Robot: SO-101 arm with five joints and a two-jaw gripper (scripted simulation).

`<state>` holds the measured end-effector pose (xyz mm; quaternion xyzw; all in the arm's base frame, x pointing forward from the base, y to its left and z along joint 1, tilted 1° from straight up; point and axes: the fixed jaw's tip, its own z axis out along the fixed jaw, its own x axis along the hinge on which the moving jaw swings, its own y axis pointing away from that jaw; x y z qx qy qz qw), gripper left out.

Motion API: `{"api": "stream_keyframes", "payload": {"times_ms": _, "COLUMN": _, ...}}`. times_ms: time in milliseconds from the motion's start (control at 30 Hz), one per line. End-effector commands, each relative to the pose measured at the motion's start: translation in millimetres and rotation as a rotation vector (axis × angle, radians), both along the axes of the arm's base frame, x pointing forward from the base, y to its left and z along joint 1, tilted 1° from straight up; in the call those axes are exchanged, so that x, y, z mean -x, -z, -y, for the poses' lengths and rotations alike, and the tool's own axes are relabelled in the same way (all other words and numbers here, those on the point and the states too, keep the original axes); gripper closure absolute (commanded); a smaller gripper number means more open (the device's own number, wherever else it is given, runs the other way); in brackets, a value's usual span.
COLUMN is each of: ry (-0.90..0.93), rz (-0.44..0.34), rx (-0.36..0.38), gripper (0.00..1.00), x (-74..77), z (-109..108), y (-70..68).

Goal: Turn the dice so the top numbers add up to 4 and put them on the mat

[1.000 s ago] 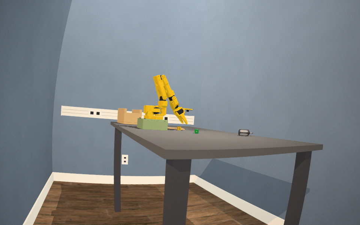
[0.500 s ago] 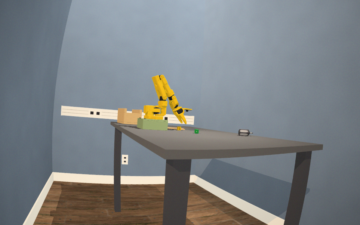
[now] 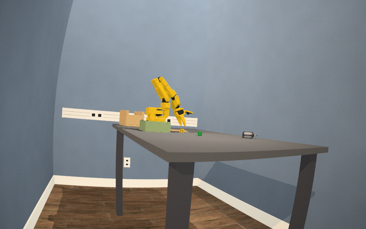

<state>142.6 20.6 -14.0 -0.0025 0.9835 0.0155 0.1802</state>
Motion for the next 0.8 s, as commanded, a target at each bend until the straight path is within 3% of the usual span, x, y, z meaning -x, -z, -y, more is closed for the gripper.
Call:
{"api": "stream_keyframes", "payload": {"times_ms": 0, "ry": 0.002, "rz": -0.038, "rx": -0.002, "gripper": 0.72, "x": 10.3, "z": -0.7, "y": -3.5}}
{"api": "stream_keyframes", "payload": {"times_ms": 767, "ry": 0.002, "rz": -0.046, "rx": -0.001, "gripper": 0.72, "x": 11.8, "z": -0.6, "y": -3.7}}
